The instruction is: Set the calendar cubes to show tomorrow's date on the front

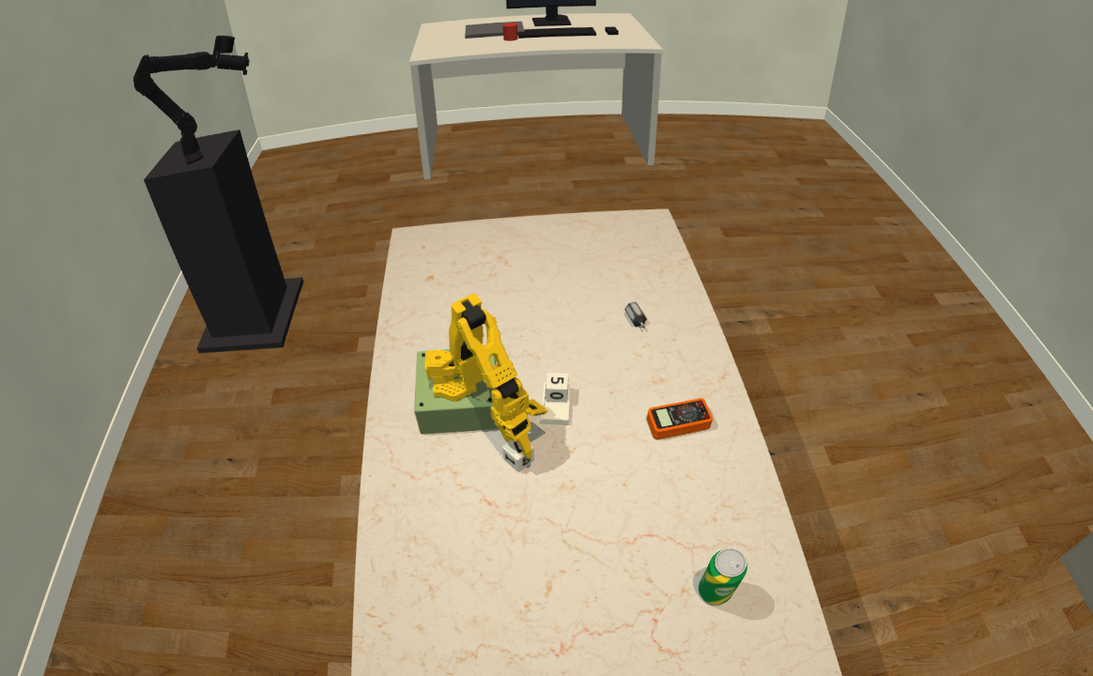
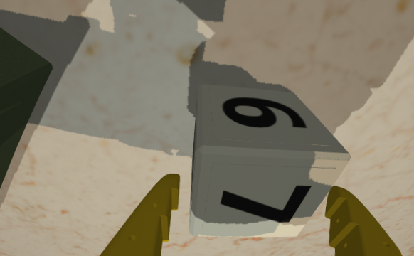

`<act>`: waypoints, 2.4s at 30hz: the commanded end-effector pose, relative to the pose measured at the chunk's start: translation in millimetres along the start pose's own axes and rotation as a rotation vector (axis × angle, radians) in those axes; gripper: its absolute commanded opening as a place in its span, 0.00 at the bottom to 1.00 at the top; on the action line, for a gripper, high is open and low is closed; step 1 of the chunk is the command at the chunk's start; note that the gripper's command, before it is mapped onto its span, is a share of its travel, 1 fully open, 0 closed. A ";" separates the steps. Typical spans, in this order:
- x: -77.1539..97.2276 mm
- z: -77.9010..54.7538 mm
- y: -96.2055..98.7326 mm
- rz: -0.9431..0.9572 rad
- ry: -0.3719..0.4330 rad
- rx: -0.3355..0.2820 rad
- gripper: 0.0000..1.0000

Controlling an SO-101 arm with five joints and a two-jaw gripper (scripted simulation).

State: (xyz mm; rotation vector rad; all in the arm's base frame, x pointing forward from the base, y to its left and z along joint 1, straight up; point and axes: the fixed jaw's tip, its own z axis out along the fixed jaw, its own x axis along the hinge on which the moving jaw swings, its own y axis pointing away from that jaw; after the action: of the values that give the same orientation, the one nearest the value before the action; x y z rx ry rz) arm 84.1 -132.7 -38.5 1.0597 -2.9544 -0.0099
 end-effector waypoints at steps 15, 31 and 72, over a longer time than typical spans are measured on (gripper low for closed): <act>0.7 16.3 3.3 -0.002 -0.002 -0.005 0.35; 0.7 16.5 3.1 -0.002 -0.002 -0.005 0.35; 0.7 16.6 -0.4 -0.002 -0.002 -0.005 0.30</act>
State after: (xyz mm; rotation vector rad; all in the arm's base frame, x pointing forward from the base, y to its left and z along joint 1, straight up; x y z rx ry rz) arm 84.9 -133.9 -53.8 1.0605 -2.9558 -0.0011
